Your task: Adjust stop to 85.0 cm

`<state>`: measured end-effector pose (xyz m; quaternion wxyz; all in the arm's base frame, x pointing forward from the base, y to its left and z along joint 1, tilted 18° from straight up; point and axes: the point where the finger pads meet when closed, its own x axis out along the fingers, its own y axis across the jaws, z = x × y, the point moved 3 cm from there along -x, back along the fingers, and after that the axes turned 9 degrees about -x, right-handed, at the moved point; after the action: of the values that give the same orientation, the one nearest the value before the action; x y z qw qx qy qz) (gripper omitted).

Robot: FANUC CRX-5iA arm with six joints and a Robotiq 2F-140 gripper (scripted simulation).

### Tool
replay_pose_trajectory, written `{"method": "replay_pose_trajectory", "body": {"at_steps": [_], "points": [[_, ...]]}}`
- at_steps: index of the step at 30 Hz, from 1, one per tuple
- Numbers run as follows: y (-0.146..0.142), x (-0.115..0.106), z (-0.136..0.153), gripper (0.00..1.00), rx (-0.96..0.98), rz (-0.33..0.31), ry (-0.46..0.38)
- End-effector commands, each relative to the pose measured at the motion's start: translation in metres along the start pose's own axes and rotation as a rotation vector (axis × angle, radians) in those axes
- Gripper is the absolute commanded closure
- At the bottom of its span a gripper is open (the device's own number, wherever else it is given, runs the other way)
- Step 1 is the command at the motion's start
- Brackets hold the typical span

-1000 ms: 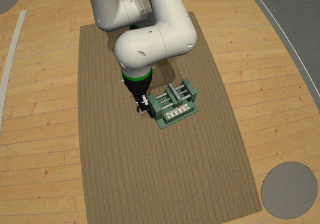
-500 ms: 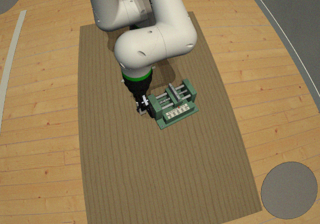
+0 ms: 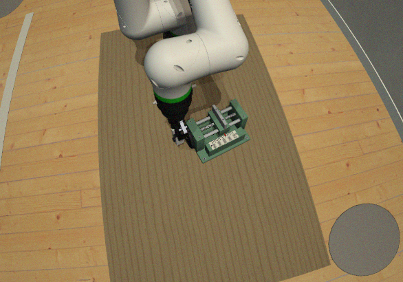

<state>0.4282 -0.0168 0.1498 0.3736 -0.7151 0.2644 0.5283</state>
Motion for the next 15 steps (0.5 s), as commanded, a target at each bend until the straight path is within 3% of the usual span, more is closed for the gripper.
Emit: {"method": "replay_pose_trajectory", "body": {"at_steps": [1, 15], "points": [[-0.0008, 0.0001, -0.0001, 0.96, 0.0, 0.0, 0.0], [-0.0053, 0.0014, -0.0009, 0.96, 0.0, 0.0, 0.0]]}}
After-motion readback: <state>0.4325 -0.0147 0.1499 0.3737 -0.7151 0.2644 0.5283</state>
